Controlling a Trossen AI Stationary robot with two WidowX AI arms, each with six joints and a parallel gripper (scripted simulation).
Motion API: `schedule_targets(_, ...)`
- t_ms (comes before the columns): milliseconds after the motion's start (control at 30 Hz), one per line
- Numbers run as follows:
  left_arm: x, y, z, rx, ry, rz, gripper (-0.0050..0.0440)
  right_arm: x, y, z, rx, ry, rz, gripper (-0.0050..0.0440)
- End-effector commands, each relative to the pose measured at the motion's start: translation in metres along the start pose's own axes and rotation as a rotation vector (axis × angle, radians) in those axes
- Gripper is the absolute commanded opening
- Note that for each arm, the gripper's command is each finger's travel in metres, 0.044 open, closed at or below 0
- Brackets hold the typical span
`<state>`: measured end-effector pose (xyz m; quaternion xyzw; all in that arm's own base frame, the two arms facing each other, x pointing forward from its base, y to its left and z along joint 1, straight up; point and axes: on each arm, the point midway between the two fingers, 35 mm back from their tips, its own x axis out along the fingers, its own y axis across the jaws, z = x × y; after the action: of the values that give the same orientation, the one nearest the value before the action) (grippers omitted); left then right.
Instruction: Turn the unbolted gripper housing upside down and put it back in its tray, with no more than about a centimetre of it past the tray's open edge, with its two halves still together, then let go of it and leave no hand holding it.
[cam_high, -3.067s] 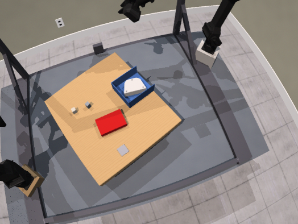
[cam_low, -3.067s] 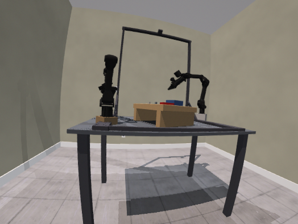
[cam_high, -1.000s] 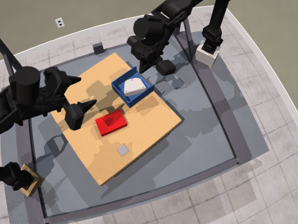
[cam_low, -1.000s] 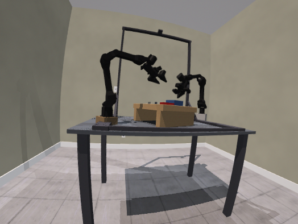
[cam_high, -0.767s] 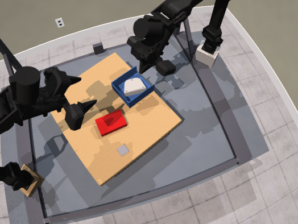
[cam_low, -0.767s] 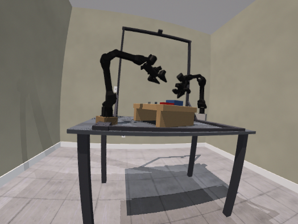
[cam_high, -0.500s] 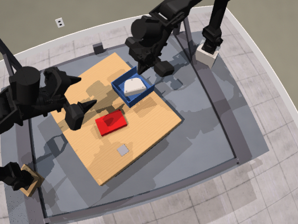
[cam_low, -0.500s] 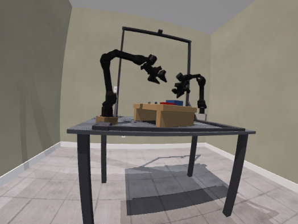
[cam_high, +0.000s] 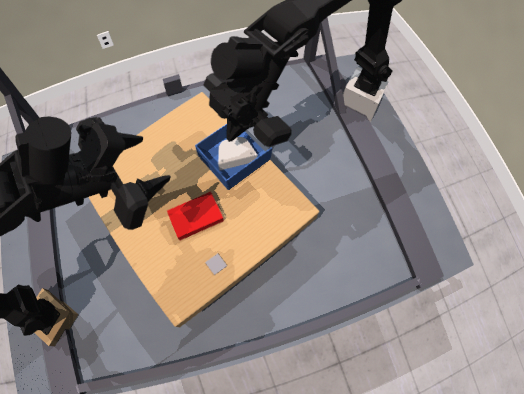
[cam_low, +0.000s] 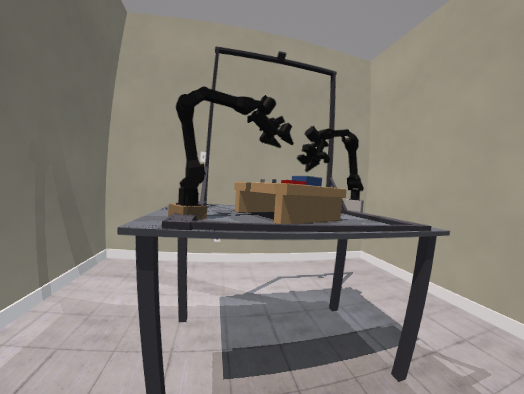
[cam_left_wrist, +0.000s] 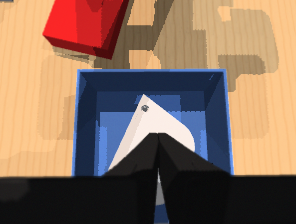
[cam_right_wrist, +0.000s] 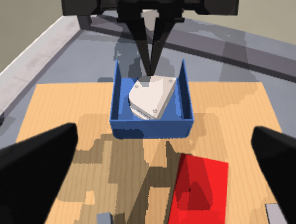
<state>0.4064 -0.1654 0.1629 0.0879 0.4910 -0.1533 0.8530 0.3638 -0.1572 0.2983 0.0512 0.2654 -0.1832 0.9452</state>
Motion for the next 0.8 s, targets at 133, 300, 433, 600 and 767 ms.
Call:
schedule_targets(133, -0.004, 0.0, 0.007, -0.002, -0.031, 0.0, 0.0, -0.006, -0.001, 0.008, 0.002, -0.025, -0.004, 0.0437)
schedule_targets(300, -0.001, 0.0, 0.006, -0.002, -0.031, 0.0, 0.0, -0.006, -0.001, 0.008, 0.002, -0.025, -0.004, 0.0437)
schedule_targets(433, 0.0, 0.0, 0.005, -0.002, -0.031, 0.0, 0.0, -0.006, -0.001, 0.008, 0.002, -0.025, -0.004, 0.0437)
schedule_targets(600, 0.004, 0.0, 0.003, -0.002, -0.031, 0.0, 0.0, -0.006, -0.001, 0.008, 0.002, -0.025, -0.004, 0.0437)
schedule_targets(767, 0.007, 0.0, 0.002, -0.002, -0.031, 0.0, 0.0, -0.006, -0.001, 0.008, 0.002, -0.025, -0.004, 0.0437)
